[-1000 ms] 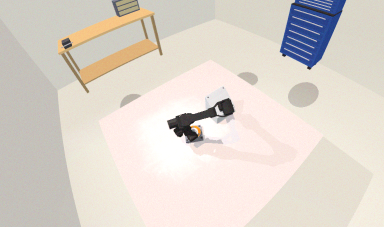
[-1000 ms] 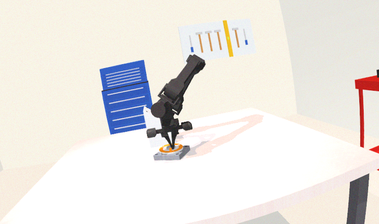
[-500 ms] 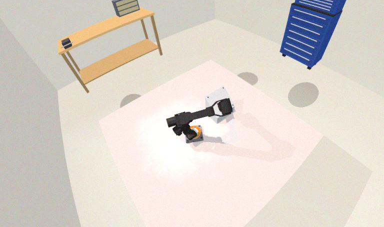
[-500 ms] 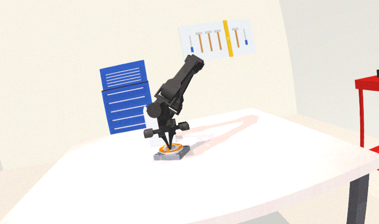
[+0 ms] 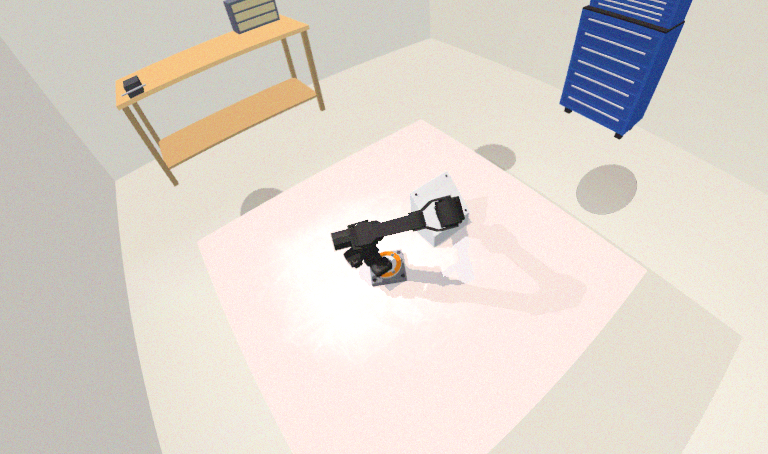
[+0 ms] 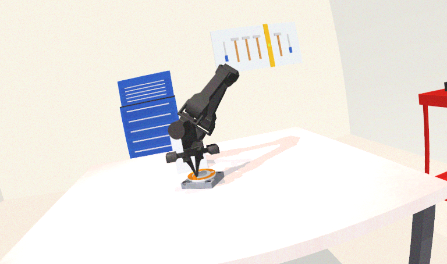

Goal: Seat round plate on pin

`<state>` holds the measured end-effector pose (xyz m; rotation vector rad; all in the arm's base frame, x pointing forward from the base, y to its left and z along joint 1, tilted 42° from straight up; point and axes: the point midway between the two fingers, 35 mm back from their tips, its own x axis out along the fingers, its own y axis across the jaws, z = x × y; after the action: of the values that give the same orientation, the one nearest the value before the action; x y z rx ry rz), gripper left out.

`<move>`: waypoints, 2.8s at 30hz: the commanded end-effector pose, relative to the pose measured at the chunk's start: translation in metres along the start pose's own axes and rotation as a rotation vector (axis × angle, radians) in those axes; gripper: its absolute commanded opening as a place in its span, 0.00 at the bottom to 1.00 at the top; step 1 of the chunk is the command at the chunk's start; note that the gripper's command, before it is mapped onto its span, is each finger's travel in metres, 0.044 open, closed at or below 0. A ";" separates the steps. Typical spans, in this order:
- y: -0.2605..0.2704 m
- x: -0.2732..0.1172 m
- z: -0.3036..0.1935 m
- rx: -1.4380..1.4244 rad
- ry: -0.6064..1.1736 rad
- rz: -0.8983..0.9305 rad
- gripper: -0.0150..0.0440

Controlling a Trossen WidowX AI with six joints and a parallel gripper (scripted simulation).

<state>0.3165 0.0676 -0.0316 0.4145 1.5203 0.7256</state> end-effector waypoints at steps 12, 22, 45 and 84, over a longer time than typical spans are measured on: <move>-0.012 0.004 -0.011 0.005 0.015 -0.003 0.25; -0.018 0.003 -0.017 0.005 0.016 -0.003 0.25; -0.028 0.001 -0.032 0.005 0.016 -0.004 0.25; -0.031 -0.002 -0.060 0.006 0.017 -0.005 0.25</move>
<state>0.2657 0.0323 -0.0526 0.4145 1.5386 0.7206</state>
